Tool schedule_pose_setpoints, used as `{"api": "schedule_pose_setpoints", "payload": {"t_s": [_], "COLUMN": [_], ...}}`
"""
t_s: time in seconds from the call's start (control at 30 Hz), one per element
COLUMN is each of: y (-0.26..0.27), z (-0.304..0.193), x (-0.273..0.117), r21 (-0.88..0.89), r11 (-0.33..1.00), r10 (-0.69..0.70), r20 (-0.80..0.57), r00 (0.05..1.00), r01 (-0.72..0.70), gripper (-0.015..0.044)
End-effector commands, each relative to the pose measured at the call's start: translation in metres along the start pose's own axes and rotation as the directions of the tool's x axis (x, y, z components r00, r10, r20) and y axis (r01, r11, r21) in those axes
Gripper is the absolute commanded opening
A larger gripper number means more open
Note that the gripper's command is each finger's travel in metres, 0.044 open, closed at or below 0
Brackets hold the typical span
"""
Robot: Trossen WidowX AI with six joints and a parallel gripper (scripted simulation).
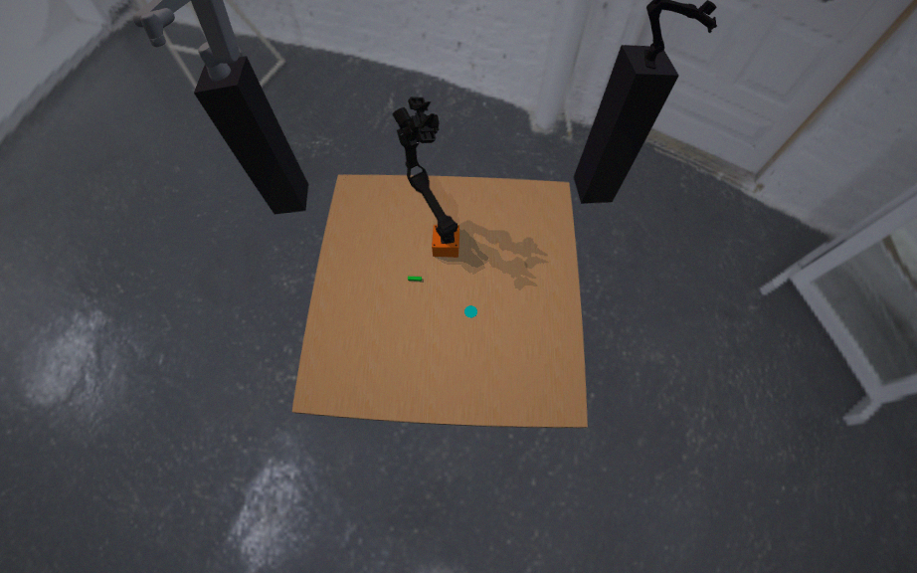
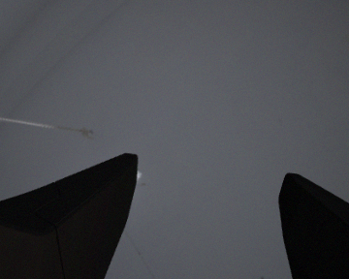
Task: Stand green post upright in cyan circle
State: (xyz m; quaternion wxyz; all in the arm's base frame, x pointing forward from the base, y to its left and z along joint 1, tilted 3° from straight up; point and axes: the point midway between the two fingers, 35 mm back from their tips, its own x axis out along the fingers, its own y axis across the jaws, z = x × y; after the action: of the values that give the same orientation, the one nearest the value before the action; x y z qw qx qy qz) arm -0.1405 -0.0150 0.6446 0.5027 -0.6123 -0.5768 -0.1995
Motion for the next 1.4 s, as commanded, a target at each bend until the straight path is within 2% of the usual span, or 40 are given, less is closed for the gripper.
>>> {"api": "schedule_pose_setpoints", "payload": {"t_s": [0.0,0.33,0.67,1.0,1.37], "y": [0.040,0.144,0.248,0.344,0.429], "z": [0.005,0.011,0.005,-0.010,-0.029], "x": [0.021,0.050,0.048,0.017,-0.045], "r21": [-0.012,-0.038,-0.038,-0.004,0.073], "r11": [0.993,0.915,0.757,0.534,0.241], "r10": [0.115,0.399,0.647,0.835,0.954], "r20": [-0.008,-0.046,-0.101,-0.157,-0.198], "r00": [0.993,0.916,0.756,0.528,0.223], "r01": [-0.115,-0.401,-0.652,-0.846,-0.968], "gripper": [0.0233,0.0233,0.0233,0.0233,0.0233]}}
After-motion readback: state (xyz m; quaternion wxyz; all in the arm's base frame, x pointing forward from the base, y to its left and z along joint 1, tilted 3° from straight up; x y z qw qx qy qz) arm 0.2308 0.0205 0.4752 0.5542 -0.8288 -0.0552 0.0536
